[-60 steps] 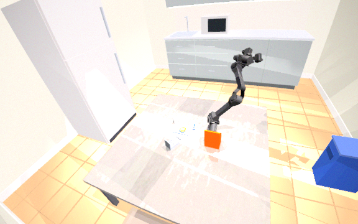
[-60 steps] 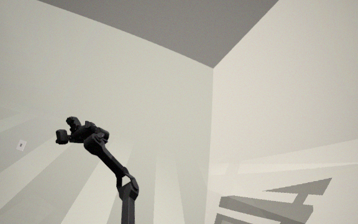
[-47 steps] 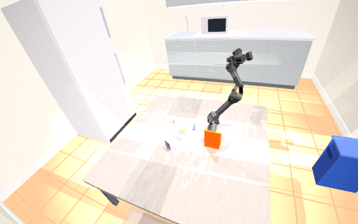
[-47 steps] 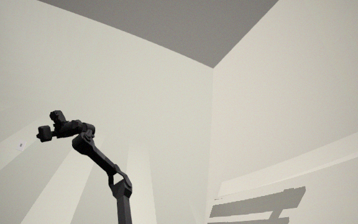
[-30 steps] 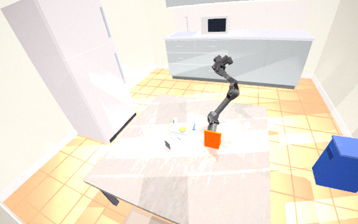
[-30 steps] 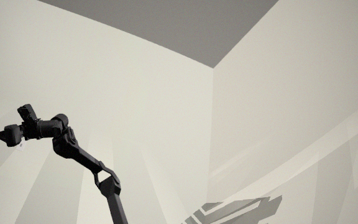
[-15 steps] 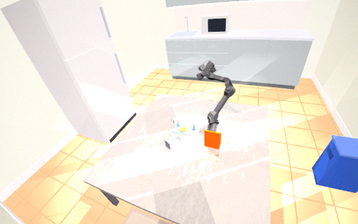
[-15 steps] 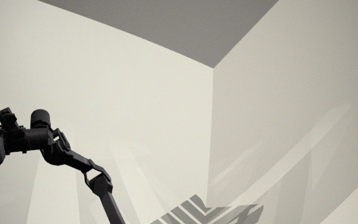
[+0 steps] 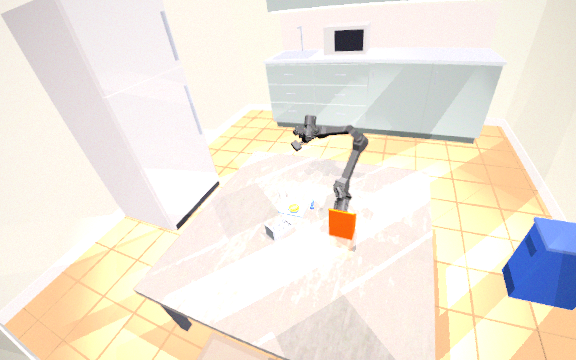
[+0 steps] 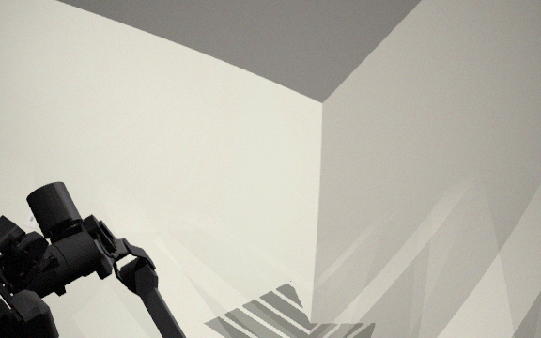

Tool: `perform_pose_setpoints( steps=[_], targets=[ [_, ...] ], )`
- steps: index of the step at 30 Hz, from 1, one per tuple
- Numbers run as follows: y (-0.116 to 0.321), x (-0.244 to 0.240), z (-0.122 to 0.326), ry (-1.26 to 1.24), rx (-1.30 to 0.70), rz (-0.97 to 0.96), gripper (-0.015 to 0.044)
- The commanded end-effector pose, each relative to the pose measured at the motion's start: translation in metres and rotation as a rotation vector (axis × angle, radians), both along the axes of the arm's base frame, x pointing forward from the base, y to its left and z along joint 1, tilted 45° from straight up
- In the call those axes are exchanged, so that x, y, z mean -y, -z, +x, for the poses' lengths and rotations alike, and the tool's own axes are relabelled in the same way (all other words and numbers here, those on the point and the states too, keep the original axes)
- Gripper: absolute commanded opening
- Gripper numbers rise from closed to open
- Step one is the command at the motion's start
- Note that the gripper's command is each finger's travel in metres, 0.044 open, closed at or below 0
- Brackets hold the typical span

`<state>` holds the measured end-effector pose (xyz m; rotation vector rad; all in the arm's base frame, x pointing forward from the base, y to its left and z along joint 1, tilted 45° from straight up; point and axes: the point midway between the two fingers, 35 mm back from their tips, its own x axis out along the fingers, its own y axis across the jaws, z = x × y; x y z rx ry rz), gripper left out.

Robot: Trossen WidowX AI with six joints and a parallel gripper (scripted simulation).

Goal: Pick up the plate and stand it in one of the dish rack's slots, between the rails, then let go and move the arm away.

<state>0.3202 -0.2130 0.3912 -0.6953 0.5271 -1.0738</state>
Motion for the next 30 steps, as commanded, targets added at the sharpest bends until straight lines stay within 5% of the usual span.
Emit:
perform_pose_setpoints(
  steps=[1,14,30],
  targets=[
    [0.050,-0.011,0.023,-0.044,-0.085,0.086,0.0400],
    [0.221,-0.065,0.045,-0.090,-0.421,0.359,0.0400],
    [0.363,-0.124,-0.030,0.046,-0.844,0.531,0.0400]
  ],
)
